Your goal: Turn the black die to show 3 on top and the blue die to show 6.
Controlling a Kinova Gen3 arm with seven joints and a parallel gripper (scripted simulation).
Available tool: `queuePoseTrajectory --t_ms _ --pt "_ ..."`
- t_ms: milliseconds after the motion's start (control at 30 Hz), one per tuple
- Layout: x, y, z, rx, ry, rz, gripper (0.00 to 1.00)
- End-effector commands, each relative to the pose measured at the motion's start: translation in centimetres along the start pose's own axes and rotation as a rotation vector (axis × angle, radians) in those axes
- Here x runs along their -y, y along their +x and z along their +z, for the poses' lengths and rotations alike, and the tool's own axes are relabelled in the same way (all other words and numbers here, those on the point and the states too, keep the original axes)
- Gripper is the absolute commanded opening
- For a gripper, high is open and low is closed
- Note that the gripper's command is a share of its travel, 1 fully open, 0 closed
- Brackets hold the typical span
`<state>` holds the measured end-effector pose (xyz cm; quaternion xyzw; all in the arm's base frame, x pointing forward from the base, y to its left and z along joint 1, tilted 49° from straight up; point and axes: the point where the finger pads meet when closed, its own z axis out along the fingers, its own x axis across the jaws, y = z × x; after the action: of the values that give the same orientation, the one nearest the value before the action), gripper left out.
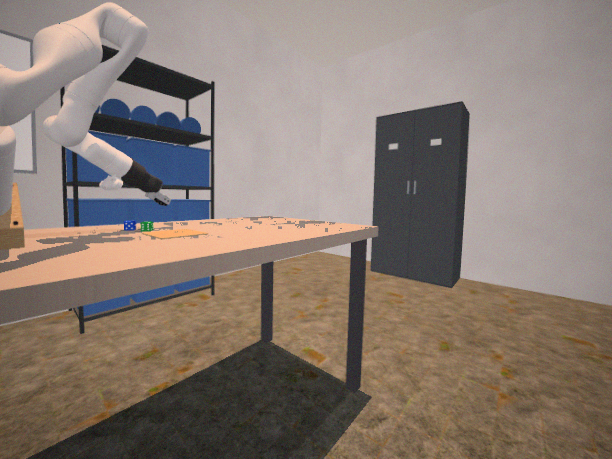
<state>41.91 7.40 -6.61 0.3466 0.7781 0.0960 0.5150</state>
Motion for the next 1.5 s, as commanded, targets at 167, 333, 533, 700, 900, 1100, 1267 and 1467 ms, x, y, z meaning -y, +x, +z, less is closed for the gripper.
queuePoseTrajectory --t_ms 167,333,533,700,900,1100,1267,1467 --pt "0.3 0.0 0.2 0.0 -0.001 0.0 0.57" --pt "0.8 0.0 0.4 0.0 -0.001 0.0 0.57" --pt "2.3 0.0 1.3 0.0 -0.001 0.0 0.57" --pt "3.9 0.0 2.1 0.0 -0.001 0.0 0.57" --pt "5.0 0.0 2.7 0.0 -0.001 0.0 0.57" --pt "5.9 0.0 3.2 0.0 -0.001 0.0 0.57" --pt "6.1 0.0 3.2 0.0 -0.001 0.0 0.57" --pt "6.1 0.0 3.2 0.0 -0.001 0.0 0.57"
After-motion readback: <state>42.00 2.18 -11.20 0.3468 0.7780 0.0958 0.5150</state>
